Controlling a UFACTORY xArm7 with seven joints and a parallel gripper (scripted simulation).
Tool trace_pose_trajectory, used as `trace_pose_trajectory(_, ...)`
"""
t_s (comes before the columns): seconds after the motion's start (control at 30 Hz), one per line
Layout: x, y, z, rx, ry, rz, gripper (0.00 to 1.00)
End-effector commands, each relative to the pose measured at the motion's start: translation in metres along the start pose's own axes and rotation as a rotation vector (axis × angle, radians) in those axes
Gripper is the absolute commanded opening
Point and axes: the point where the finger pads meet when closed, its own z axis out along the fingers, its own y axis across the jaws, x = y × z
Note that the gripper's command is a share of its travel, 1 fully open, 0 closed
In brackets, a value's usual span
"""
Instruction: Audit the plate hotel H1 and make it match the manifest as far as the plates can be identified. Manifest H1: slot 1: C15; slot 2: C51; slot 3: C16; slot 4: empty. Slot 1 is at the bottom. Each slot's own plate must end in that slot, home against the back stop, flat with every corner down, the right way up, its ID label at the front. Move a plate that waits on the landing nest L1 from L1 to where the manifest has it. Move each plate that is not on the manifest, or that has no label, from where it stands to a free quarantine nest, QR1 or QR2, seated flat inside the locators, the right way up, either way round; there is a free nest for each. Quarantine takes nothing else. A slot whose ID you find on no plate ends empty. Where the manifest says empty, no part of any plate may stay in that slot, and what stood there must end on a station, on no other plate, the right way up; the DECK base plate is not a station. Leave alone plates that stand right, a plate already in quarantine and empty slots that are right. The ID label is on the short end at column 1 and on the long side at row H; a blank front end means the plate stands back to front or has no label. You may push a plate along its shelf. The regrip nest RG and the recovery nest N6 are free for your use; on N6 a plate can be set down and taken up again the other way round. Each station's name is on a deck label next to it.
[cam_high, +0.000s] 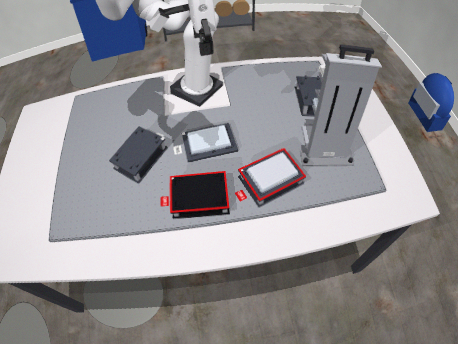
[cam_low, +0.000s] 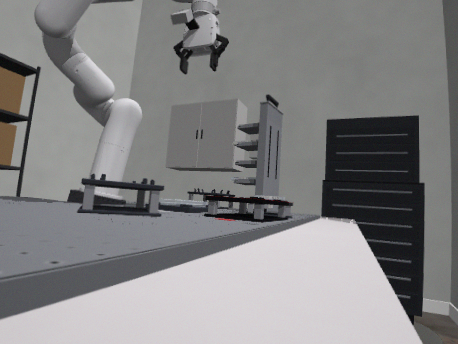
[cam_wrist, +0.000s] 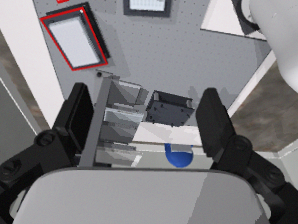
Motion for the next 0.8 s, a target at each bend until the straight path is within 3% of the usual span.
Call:
trace_pose_trajectory(0.0,0.000,0.000,-0.015,0.001,0.000,0.001,1.00)
trace_pose_trajectory(0.17,0.000,0.000,-0.025,0.001,0.000,0.000,1.00)
trace_pose_trajectory(0.67,0.000,0.000,-0.075,0.001,0.000,0.000,1.00)
trace_pose_trajectory(0.77,0.000,0.000,-0.079,0.001,0.000,0.000,1.00)
